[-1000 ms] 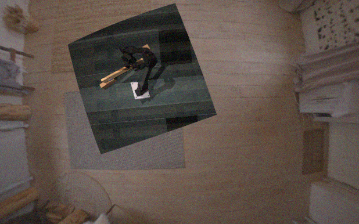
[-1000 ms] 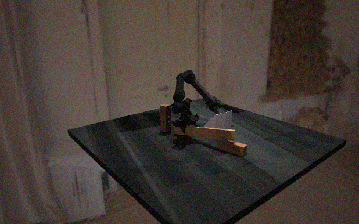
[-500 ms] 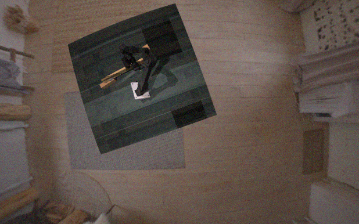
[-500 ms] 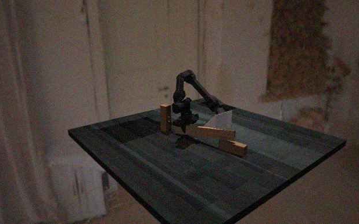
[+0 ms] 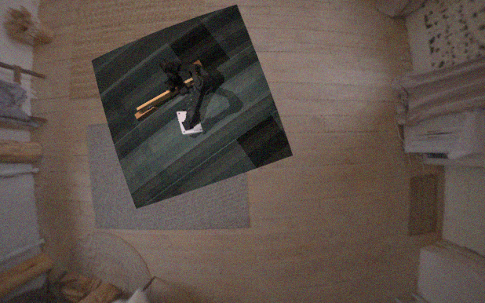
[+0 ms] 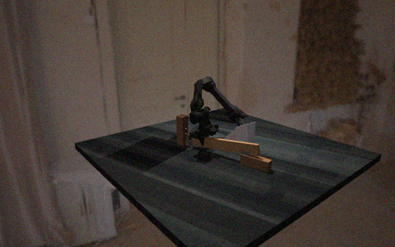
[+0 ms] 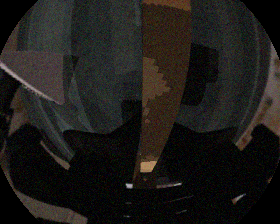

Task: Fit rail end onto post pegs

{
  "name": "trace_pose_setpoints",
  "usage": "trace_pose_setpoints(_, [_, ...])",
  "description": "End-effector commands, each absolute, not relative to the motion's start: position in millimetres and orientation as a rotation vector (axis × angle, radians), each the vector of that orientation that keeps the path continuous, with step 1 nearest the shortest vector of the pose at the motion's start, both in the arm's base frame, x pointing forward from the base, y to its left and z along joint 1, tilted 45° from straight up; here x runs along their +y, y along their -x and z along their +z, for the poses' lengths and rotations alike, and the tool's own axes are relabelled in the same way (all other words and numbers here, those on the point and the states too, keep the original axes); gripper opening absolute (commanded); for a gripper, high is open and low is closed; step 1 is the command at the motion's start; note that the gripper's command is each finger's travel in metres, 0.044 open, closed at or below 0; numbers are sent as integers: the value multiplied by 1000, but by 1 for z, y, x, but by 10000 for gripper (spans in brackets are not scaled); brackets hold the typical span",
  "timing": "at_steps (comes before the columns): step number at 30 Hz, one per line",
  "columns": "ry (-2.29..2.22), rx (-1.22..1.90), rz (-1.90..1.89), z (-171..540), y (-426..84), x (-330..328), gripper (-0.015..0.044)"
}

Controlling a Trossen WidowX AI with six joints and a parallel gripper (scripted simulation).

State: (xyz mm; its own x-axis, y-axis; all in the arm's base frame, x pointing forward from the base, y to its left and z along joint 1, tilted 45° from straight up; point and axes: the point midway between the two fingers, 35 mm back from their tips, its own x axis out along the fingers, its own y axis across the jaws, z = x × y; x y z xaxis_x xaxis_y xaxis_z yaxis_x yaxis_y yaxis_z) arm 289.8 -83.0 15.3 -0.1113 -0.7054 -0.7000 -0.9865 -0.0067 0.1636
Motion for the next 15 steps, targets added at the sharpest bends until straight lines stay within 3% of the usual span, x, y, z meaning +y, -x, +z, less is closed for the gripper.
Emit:
trace_pose_setpoints(1, [1751,1842,902,18,-293,-77,0])
trace_pose_setpoints(15, [1751,1842,903,23,-294,-73,0])
